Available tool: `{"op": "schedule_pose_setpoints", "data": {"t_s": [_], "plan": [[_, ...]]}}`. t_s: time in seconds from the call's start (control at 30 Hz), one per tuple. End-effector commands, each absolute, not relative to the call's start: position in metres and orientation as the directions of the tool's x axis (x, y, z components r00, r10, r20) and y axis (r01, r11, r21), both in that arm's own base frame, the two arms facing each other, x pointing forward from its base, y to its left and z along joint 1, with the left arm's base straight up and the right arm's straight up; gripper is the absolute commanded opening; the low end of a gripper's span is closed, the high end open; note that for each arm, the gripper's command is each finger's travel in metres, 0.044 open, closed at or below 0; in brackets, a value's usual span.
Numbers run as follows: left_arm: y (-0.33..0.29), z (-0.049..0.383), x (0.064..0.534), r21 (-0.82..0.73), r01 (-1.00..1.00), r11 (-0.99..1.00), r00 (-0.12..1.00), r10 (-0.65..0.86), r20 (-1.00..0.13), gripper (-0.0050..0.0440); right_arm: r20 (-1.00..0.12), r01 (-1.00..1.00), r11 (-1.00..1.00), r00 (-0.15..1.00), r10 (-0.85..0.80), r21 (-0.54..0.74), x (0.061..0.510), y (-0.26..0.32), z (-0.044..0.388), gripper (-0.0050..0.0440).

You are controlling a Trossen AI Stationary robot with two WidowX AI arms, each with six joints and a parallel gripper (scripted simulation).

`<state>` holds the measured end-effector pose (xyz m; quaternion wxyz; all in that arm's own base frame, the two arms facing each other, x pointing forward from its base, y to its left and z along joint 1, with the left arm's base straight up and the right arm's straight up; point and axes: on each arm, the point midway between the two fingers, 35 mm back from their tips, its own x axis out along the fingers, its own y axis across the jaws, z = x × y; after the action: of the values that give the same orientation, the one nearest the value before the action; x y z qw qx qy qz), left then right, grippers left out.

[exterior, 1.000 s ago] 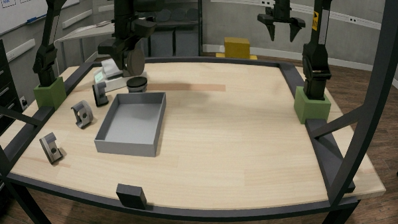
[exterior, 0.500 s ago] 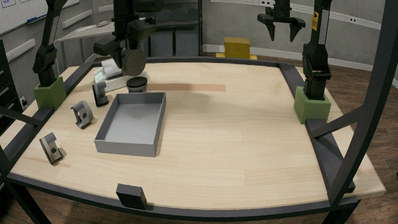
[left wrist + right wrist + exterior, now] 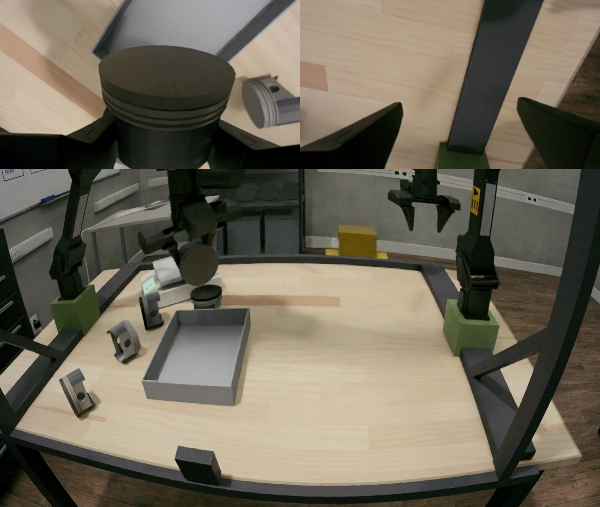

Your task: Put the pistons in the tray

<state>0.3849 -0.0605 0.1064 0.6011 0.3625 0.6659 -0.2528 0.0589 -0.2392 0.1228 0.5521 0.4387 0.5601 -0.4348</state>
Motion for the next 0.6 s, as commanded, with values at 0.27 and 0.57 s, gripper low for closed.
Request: {"op": "schedule_pose_setpoints", "data": {"t_s": [0.27,0.57], "plan": [[-0.063,0.123,0.387,0.145,0.92,0.365,0.066,0.221,-0.973,0.0158,-1.0,0.97,0.243,0.005,-0.02,0.0,0.061,-0.244,0.131,0.04],[-0.061,0.115,0.387,0.145,0.931,0.334,0.071,0.225,-0.972,0.0158,-1.0,0.97,0.243,0.005,-0.02,0.0,0.061,-0.244,0.131,0.04]]}}
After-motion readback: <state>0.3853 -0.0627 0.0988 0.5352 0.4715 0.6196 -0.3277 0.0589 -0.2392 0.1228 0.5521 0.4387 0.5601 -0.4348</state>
